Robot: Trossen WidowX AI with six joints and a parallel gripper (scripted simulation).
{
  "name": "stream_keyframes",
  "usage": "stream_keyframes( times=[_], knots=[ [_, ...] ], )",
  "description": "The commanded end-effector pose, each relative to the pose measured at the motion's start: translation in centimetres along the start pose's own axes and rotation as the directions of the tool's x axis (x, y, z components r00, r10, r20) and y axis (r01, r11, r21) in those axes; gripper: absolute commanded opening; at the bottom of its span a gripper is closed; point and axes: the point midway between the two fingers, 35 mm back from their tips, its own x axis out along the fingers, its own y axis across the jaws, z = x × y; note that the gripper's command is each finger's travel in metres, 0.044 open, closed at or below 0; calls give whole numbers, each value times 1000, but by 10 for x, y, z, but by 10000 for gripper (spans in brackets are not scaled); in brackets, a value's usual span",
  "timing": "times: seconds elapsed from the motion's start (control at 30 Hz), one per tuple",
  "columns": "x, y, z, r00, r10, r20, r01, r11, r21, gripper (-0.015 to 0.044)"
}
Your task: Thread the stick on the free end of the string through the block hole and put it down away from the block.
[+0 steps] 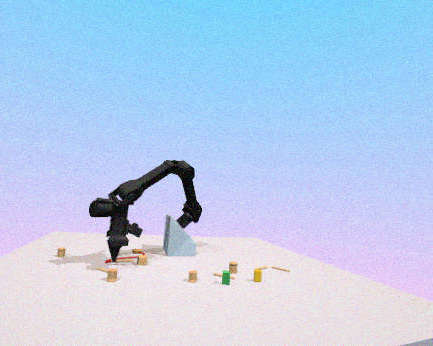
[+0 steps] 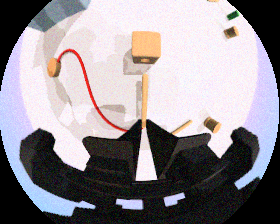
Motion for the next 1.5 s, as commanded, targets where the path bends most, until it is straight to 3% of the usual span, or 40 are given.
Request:
stream_keyframes(
  times=[0.0, 1.47],
  knots=[
    [-1, 0, 7, 1000, -3, 1, 3, 1000, 4, 0],
    [0, 0, 52, 1000, -2, 4, 2, 1000, 5, 0]
  ],
)
